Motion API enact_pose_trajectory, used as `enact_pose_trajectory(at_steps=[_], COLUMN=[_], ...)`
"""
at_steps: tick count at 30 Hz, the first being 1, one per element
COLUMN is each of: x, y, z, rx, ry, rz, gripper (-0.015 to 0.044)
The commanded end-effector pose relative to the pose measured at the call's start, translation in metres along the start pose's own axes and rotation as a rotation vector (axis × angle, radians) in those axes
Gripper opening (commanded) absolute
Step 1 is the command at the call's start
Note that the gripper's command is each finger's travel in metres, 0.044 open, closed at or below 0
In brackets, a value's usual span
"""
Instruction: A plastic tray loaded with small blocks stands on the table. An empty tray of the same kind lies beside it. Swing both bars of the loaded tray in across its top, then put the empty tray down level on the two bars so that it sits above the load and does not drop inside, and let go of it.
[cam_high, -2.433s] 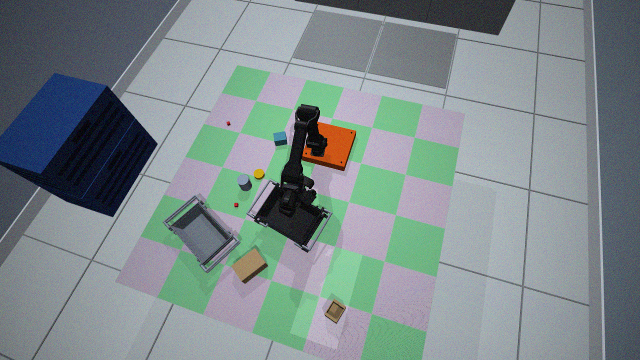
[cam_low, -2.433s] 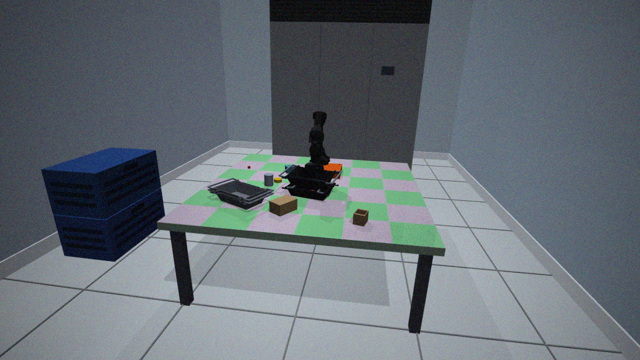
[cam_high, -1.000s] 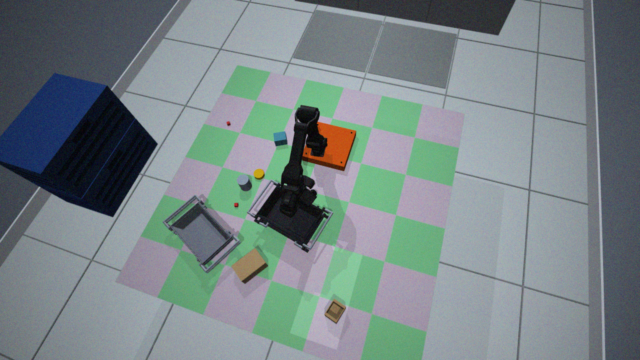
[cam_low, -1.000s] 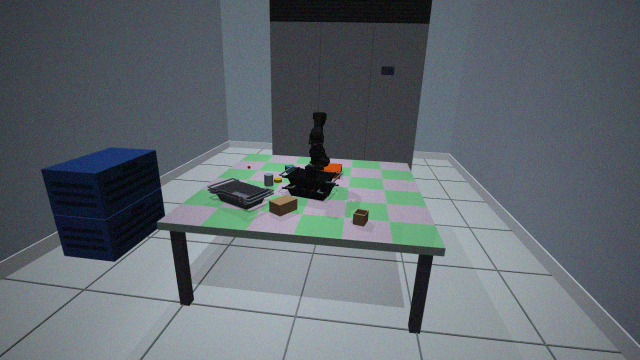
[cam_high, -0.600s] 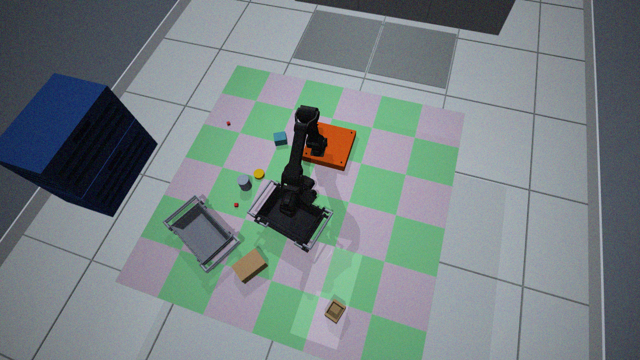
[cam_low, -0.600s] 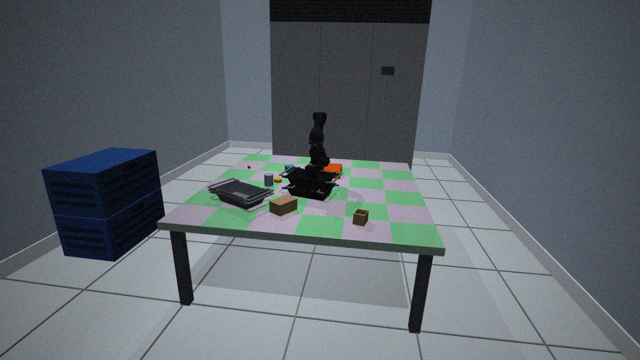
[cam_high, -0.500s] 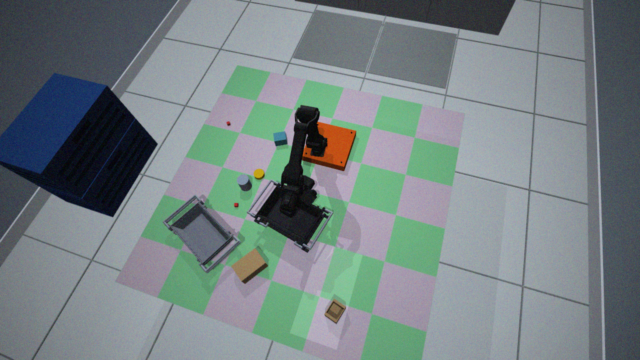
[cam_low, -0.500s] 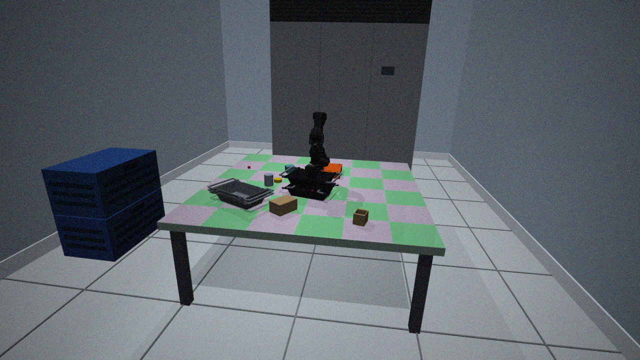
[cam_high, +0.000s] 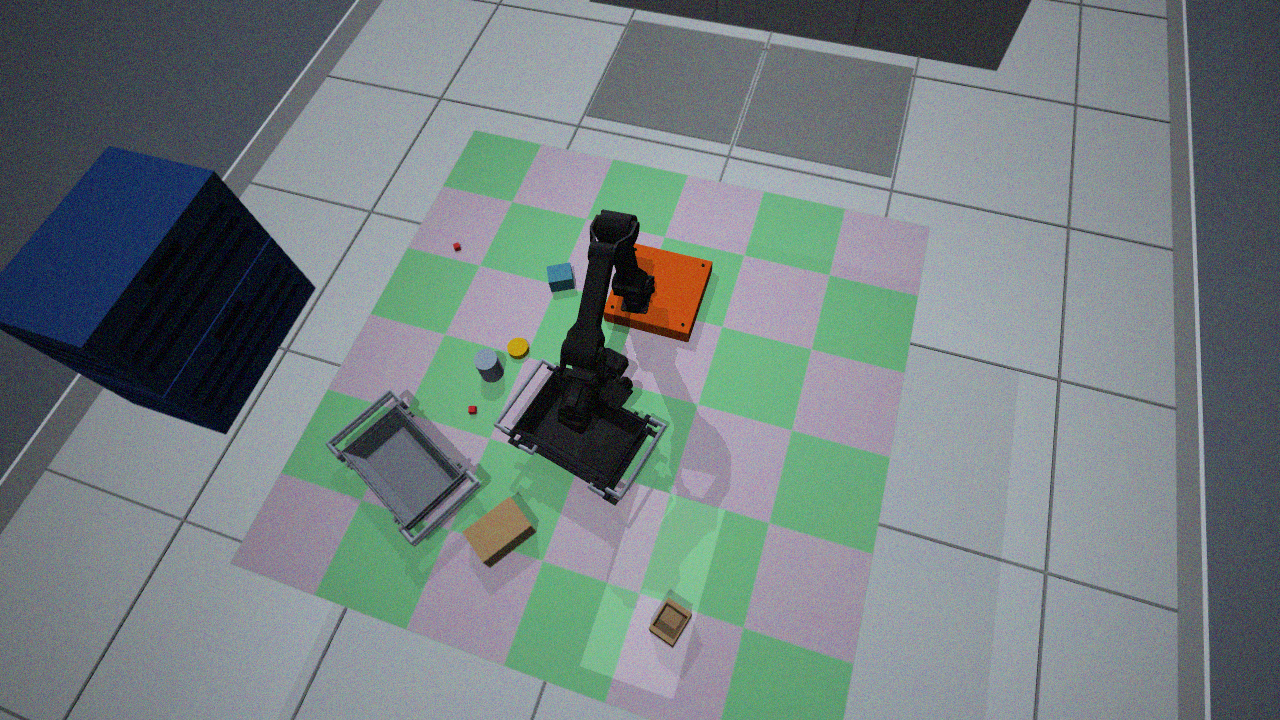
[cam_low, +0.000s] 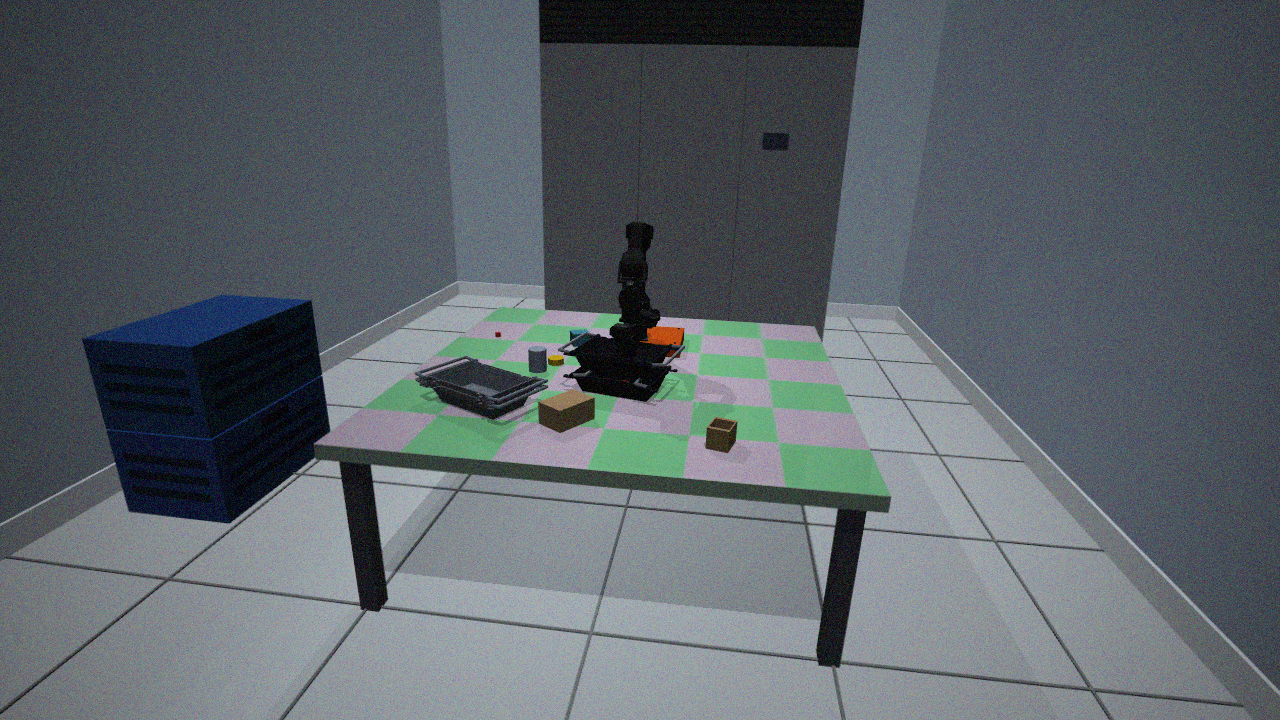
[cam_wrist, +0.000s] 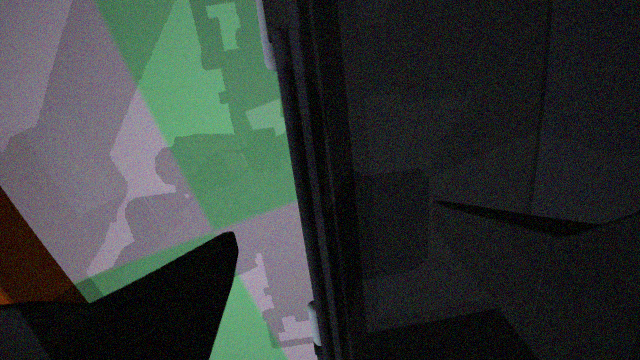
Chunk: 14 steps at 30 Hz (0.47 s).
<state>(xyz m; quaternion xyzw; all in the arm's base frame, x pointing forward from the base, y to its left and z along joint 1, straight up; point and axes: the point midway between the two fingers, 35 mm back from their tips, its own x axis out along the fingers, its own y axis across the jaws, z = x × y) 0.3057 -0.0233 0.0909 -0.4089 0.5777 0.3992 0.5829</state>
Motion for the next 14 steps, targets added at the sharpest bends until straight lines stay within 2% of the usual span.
enact_pose_trajectory(at_steps=[1, 14], x=[-0.016, -0.086], y=[-0.003, 0.001], z=[0.001, -0.001], rx=[0.0, 0.001], ry=[-0.003, -0.005], rz=[-0.005, -0.003], gripper=[0.044, 0.044])
